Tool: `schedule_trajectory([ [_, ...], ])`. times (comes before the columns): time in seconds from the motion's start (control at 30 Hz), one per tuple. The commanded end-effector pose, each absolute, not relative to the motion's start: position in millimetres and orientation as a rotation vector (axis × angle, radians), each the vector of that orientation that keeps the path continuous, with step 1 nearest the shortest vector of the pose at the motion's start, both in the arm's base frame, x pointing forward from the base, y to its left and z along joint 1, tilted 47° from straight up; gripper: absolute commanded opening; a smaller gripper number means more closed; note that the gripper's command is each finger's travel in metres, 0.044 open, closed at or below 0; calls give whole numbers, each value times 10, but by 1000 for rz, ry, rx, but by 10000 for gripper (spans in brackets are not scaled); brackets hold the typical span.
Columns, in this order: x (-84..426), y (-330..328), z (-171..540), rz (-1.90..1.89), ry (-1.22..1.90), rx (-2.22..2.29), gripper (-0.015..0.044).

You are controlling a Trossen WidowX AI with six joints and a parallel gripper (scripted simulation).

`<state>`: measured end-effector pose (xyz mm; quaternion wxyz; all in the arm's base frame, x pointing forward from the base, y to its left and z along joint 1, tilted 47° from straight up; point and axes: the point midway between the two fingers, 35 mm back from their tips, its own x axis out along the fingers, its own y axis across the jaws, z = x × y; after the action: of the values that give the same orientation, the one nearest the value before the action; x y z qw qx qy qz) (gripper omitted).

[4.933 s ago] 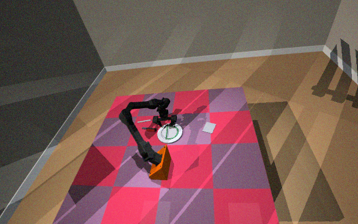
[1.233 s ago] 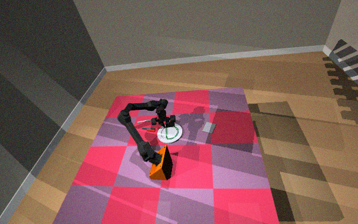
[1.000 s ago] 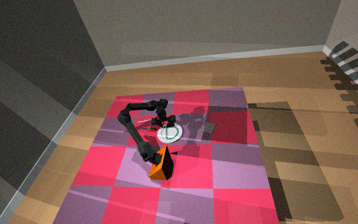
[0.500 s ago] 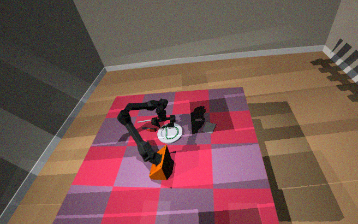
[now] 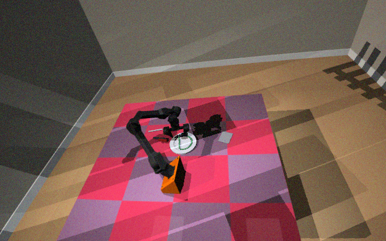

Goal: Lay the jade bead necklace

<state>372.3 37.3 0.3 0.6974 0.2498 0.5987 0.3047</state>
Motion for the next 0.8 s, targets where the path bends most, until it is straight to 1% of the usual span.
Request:
schedule_trajectory([
  [0.0,3565,291,9,700,1320,529,335],
  [0.27,2941,110,7,802,1252,392,125],
  [0.4,2675,79,5,846,1221,338,120],
  [0.7,2677,195,-104,848,1219,336,120],
  [0.77,2695,138,-60,844,1216,330,120],
])
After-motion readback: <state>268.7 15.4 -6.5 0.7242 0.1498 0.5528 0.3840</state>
